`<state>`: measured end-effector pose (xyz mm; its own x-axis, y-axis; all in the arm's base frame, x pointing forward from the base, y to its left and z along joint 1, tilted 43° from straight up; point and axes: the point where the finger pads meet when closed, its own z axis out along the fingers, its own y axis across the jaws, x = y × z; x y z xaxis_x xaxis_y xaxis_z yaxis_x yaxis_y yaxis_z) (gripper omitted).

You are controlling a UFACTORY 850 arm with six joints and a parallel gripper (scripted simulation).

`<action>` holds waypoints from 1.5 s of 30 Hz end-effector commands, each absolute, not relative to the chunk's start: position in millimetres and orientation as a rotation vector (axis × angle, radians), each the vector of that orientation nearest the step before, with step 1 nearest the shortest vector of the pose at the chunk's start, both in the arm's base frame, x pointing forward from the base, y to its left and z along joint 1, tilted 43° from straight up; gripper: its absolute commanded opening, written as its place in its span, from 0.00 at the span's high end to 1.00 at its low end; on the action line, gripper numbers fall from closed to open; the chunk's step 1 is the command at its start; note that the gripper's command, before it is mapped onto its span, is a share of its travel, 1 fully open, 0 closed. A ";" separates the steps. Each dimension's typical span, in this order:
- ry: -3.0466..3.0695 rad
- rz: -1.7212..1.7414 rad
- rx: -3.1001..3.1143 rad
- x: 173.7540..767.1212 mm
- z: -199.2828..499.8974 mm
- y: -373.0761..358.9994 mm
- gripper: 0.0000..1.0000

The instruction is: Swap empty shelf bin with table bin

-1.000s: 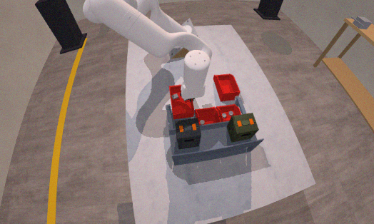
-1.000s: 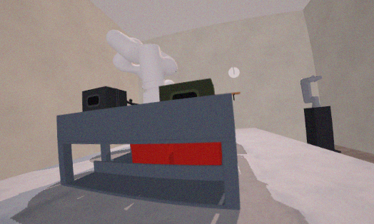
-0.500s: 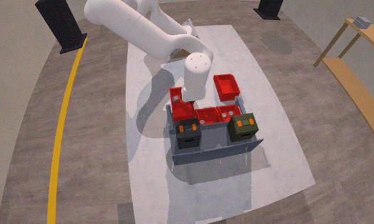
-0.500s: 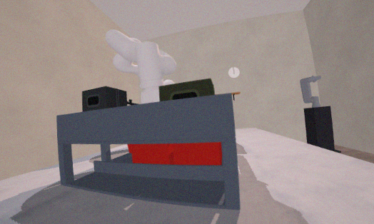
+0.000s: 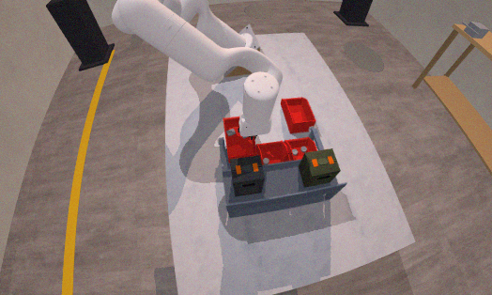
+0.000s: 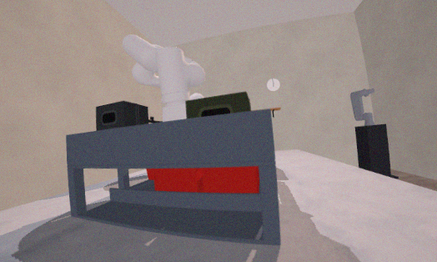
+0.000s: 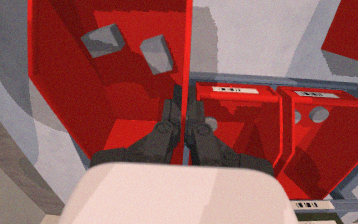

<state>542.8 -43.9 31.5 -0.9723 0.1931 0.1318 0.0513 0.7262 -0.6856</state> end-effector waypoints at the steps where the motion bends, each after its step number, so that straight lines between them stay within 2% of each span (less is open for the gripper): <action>1: -2.737 1.078 -0.196 546.0 32.1 -43.4 1.00; 45: -2.737 1.078 -0.196 552.8 32.2 -43.8 1.00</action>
<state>552.1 -44.4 31.6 -0.9723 0.1932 0.1319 0.0513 0.7262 -0.6856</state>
